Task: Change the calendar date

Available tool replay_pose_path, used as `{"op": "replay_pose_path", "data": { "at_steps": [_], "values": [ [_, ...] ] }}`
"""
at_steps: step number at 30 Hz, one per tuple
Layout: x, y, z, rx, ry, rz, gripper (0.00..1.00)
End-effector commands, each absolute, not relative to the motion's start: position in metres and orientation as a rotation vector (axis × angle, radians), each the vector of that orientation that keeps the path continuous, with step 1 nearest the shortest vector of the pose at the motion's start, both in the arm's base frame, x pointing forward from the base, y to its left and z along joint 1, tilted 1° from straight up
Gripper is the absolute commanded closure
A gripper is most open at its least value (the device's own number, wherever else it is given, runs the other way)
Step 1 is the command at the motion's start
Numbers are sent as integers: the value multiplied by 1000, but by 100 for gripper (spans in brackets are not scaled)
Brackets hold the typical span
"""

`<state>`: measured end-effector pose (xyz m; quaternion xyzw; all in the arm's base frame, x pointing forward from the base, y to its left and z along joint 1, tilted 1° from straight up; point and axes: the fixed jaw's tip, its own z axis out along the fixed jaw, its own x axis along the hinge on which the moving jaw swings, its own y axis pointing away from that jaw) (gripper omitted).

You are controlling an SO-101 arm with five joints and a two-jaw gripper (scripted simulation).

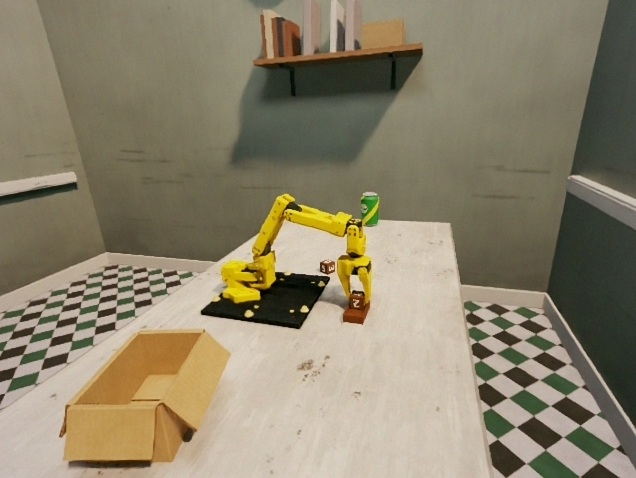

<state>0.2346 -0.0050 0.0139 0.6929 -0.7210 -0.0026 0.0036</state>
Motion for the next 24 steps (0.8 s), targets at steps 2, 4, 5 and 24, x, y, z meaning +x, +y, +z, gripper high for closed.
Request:
{"op": "replay_pose_path", "data": {
  "at_steps": [2, 4, 5, 24],
  "values": [
    [234, -6, 13, 2154, -2268, -21, 100],
    [234, -6, 13, 2154, -2268, -21, 100],
    [234, -6, 13, 2154, -2268, -21, 100],
    [234, -6, 16, 2154, -2268, -21, 100]
  ]
}}
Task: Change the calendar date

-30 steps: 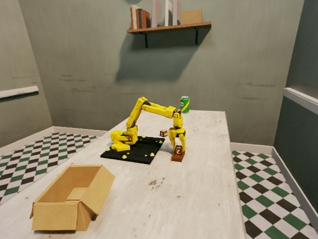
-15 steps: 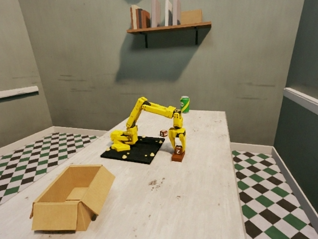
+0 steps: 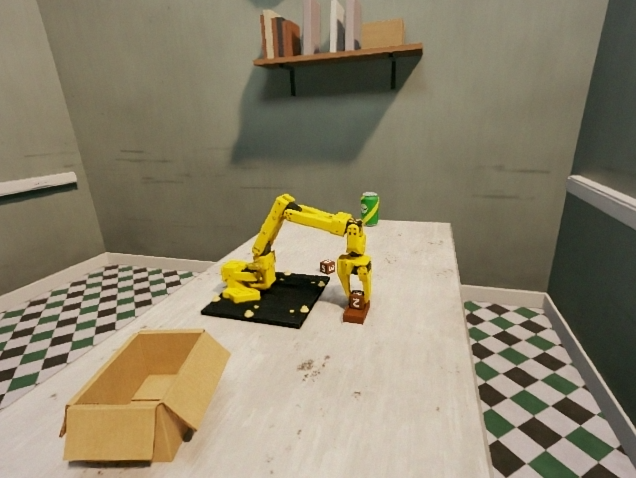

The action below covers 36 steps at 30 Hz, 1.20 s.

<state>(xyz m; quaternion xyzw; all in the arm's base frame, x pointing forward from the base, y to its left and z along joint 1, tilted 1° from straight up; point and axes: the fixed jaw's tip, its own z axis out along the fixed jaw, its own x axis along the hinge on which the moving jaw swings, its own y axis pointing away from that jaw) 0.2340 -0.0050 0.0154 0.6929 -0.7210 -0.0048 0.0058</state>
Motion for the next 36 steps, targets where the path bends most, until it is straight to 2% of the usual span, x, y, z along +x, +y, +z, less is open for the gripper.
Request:
{"op": "replay_pose_path", "data": {
  "at_steps": [1, 36],
  "values": [
    [234, -6, 16, 2154, -2268, -21, 100],
    [235, -6, 22, 2154, -2268, -21, 100]
  ]
}}
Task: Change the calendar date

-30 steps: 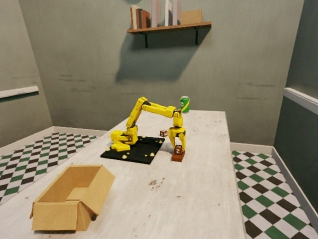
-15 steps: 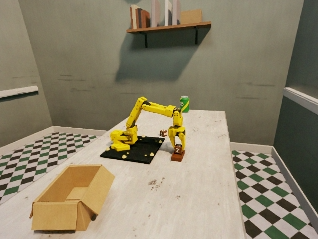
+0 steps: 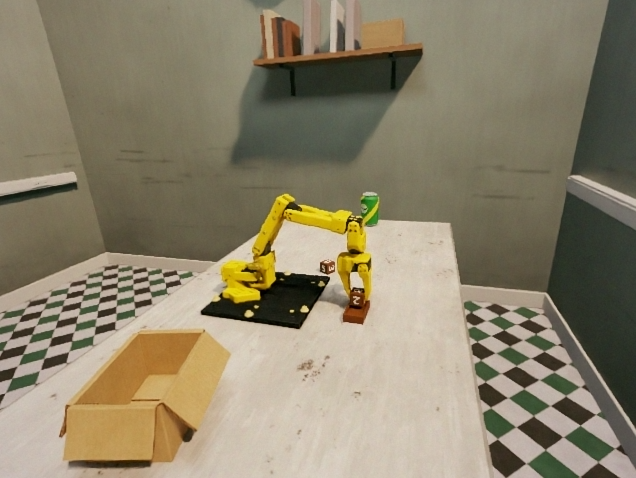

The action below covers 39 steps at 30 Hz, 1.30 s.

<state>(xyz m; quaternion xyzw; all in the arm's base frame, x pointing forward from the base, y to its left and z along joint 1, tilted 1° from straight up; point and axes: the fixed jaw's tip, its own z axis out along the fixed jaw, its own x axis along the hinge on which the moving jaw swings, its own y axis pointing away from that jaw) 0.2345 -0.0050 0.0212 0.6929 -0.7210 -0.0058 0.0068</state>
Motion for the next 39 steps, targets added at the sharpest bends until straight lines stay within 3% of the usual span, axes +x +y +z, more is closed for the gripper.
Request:
{"op": "replay_pose_path", "data": {
  "at_steps": [1, 20, 39],
  "values": [
    [235, -6, 22, 2154, -2268, -21, 100],
    [235, -7, 27, 2155, -2269, -20, 100],
    [235, -7, 59, 2166, -2281, 7, 100]
  ]
}}
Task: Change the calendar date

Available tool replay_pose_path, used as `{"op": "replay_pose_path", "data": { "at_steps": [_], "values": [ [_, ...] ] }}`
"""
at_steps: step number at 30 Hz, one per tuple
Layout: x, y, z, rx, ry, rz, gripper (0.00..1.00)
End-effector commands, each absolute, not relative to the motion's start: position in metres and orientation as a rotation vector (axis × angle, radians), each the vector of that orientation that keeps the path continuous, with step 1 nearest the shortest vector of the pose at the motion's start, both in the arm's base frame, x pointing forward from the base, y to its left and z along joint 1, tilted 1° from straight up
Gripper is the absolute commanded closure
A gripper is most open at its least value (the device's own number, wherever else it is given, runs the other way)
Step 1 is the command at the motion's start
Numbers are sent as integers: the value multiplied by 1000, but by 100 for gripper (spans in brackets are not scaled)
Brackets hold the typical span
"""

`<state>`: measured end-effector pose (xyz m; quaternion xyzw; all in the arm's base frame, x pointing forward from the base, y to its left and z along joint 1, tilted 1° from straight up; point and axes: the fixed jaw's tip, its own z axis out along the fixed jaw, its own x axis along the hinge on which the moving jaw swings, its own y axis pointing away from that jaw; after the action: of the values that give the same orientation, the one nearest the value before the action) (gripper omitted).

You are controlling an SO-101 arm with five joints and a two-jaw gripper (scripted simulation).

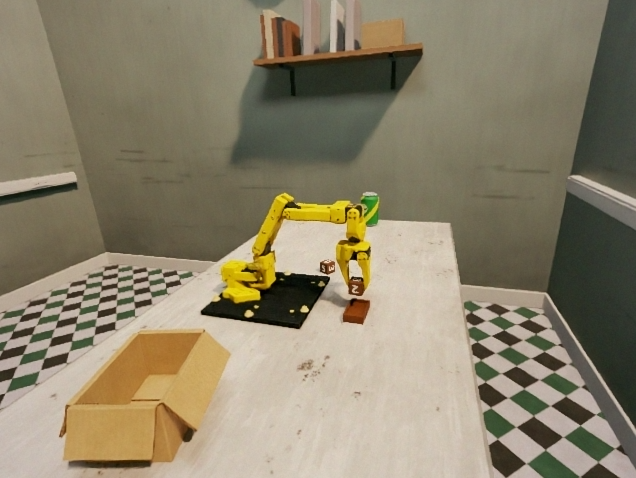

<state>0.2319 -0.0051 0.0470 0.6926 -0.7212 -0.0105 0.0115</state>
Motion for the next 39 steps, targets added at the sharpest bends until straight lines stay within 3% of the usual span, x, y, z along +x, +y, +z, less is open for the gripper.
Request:
{"op": "replay_pose_path", "data": {
  "at_steps": [1, 39],
  "values": [
    [235, -7, 60, 2167, -2281, 7, 100],
    [234, -7, 46, 2154, -2268, -21, 100]
  ]
}}
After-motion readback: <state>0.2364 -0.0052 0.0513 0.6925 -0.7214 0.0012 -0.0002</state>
